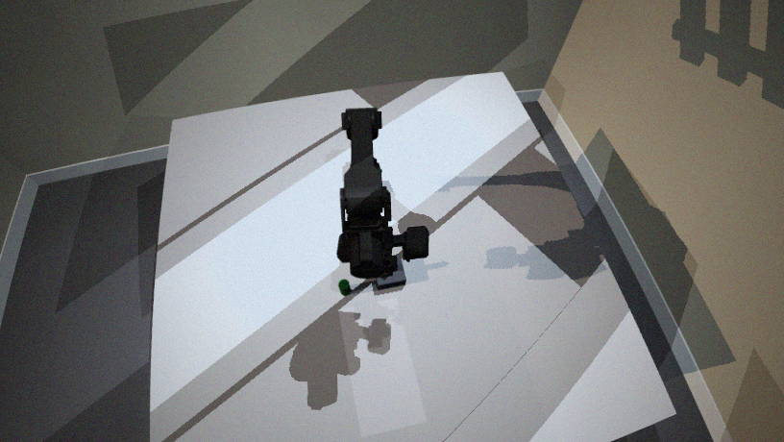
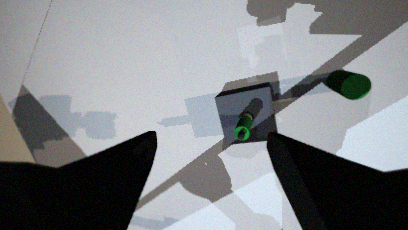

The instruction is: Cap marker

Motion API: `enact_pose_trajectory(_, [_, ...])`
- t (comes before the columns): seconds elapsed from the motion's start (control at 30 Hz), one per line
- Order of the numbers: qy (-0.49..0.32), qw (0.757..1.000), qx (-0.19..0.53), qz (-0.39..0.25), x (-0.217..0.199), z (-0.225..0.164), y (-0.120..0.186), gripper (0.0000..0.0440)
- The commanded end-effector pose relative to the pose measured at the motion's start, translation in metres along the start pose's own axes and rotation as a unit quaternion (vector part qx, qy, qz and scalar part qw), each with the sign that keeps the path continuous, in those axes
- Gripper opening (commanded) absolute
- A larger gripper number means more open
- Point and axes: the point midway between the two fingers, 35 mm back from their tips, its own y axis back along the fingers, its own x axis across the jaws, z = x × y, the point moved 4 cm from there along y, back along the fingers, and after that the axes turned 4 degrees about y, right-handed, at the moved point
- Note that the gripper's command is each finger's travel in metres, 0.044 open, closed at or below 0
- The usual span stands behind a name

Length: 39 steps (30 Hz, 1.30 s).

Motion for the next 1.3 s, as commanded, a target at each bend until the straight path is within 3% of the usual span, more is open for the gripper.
enact_pose_trajectory(0.0, [-0.008, 1.0, 0.003, -0.012, -0.013, 0.004, -0.001, 0.0326])
enact_pose_trajectory(1.27, [-0.063, 0.99, 0.062, -0.111, -0.118, 0.024, -0.042, 0.0316])
